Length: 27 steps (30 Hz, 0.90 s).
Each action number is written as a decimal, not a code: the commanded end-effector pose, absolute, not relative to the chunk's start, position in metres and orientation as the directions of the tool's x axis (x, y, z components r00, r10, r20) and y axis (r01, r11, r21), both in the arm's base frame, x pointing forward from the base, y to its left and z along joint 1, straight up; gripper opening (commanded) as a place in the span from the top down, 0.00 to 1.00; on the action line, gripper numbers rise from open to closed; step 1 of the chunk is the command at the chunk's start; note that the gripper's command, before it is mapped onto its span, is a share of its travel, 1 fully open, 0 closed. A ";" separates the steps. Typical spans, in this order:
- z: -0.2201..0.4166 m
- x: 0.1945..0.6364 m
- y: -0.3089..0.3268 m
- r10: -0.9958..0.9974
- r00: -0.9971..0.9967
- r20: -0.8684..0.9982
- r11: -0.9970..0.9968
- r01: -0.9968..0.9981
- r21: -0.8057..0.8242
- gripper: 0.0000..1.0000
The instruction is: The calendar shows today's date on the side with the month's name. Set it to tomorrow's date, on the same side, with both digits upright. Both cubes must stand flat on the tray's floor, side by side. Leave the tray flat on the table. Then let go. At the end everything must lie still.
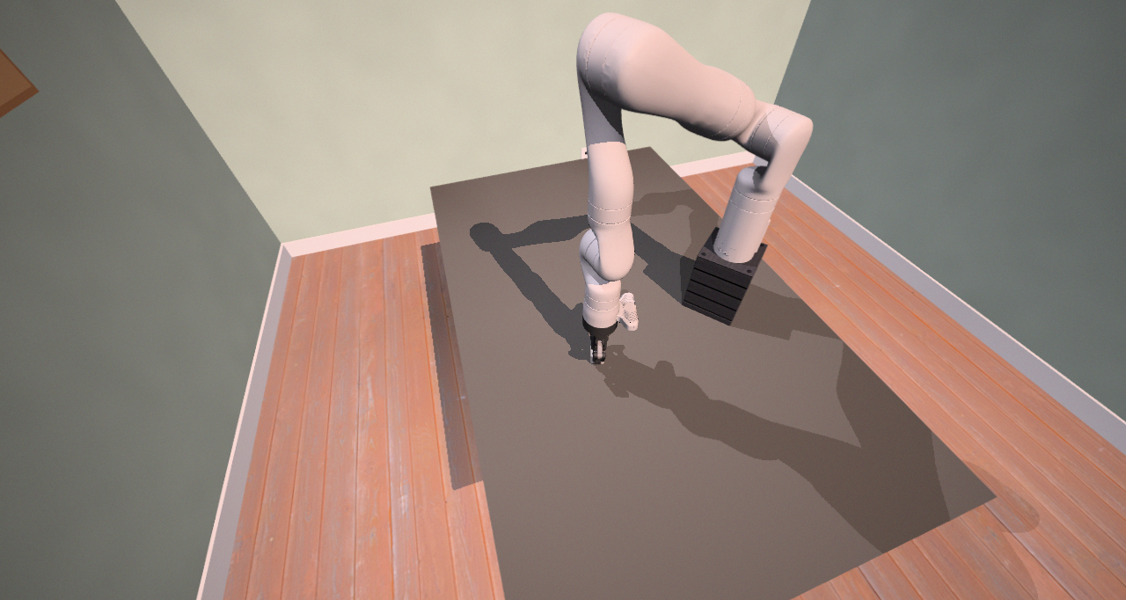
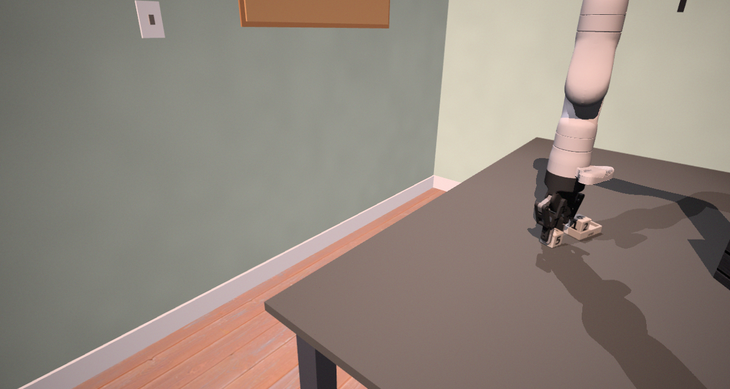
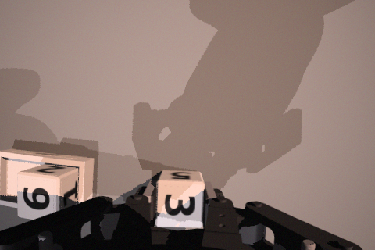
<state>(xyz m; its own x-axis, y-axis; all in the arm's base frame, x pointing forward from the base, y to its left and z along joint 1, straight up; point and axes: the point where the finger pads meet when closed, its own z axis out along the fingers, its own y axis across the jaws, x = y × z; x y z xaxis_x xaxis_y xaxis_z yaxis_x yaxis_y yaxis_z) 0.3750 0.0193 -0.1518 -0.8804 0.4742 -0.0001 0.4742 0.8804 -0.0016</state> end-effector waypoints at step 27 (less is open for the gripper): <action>-0.151 0.376 0.019 0.474 -0.880 -0.001 0.880 0.474 -0.001 0.52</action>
